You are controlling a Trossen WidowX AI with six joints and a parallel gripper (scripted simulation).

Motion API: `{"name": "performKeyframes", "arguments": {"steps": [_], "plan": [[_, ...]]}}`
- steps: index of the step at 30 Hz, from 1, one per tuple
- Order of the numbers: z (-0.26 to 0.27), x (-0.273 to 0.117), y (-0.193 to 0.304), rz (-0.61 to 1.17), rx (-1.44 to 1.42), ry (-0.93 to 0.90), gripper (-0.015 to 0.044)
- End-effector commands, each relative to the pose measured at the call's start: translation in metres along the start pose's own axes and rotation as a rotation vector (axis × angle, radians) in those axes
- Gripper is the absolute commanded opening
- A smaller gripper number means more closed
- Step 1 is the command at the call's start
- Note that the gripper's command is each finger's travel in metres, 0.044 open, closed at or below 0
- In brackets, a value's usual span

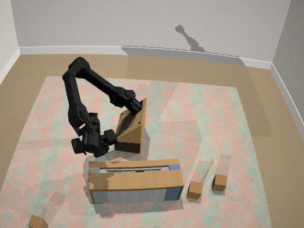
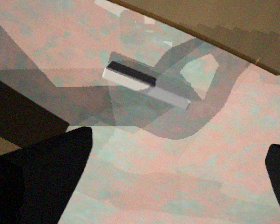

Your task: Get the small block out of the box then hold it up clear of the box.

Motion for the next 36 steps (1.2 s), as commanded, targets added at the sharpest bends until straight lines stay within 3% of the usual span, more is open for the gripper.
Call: {"name": "performKeyframes", "arguments": {"steps": [1, 9, 16, 36], "plan": [[0.022, -0.015, -0.035, -0.025, -0.165, 0.024, 0.04], [0.115, -0.035, -0.108, 0.062, -0.767, 0.123, 0.04], [0.203, -0.037, -0.137, 0.197, -1.204, 0.243, 0.04], [0.206, -0.013, -0.141, 0.2, -1.215, 0.246, 0.04]]}}
Point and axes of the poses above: the point midway between the two fingers, 35 mm back from their tips, its own x axis out along the fingers, its own z axis across the jaws, y = z × x, the point moved 3 cm from there along -x, back along the fingers, and after that the axes turned 6 degrees about -x, right-handed, at the moved point
